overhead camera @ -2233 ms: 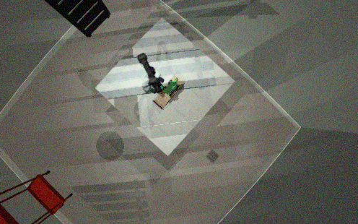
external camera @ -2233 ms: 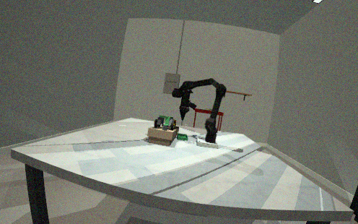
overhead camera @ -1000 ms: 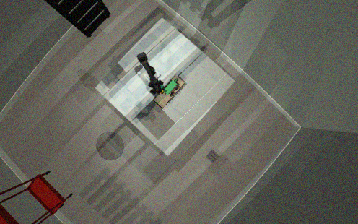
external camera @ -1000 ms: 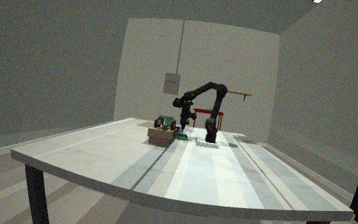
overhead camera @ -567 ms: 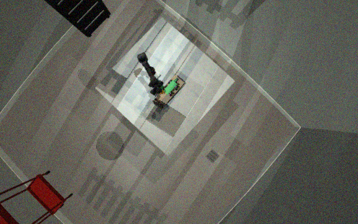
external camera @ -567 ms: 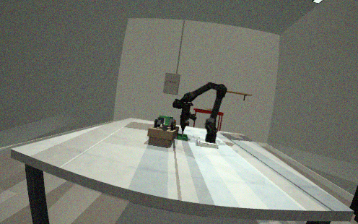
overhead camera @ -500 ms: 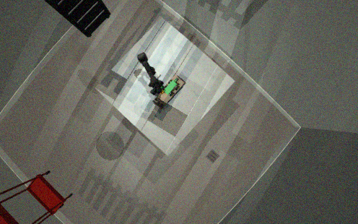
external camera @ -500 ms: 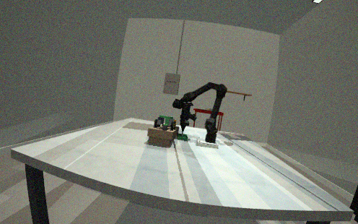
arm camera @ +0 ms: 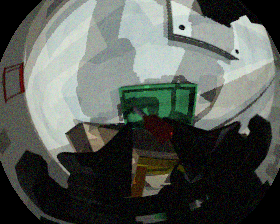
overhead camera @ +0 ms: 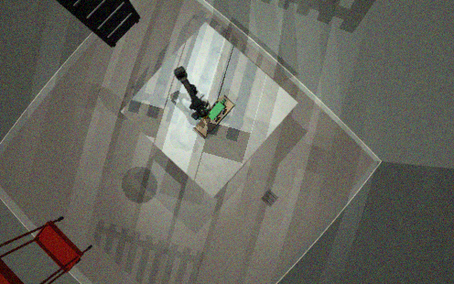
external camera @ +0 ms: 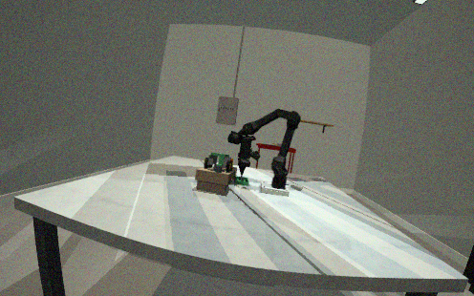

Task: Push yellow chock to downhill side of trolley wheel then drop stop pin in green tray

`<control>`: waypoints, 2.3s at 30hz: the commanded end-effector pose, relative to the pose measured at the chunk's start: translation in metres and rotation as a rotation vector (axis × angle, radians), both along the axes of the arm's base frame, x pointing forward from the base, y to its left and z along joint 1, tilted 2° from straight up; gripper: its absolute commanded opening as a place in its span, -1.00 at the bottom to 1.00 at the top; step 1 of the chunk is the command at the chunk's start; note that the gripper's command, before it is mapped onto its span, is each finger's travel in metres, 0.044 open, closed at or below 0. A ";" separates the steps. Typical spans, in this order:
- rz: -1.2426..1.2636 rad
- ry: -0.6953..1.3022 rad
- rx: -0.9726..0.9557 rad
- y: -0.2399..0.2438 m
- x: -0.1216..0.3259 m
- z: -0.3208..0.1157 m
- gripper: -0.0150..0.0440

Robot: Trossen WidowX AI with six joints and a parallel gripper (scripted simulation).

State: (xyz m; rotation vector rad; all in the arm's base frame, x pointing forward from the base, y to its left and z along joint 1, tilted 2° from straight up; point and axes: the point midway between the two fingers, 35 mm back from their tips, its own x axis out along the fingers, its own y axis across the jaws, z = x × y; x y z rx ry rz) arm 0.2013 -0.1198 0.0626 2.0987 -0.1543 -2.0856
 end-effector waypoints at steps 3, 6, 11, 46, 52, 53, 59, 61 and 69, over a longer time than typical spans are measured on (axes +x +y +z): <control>-0.004 0.004 -0.004 0.003 -0.001 -0.002 0.15; -0.004 0.004 -0.004 0.004 -0.001 -0.003 0.15; -0.004 0.004 -0.004 0.007 -0.001 -0.004 0.15; -0.004 0.004 -0.002 0.025 0.001 -0.015 0.15; -0.004 0.004 -0.002 0.027 0.001 -0.017 0.15; -0.004 0.004 -0.002 0.028 0.001 -0.017 0.15; -0.004 0.004 -0.001 0.029 0.000 -0.019 0.15; -0.004 0.004 -0.001 0.030 0.000 -0.019 0.15; 0.000 -0.002 0.003 0.029 0.002 -0.017 0.66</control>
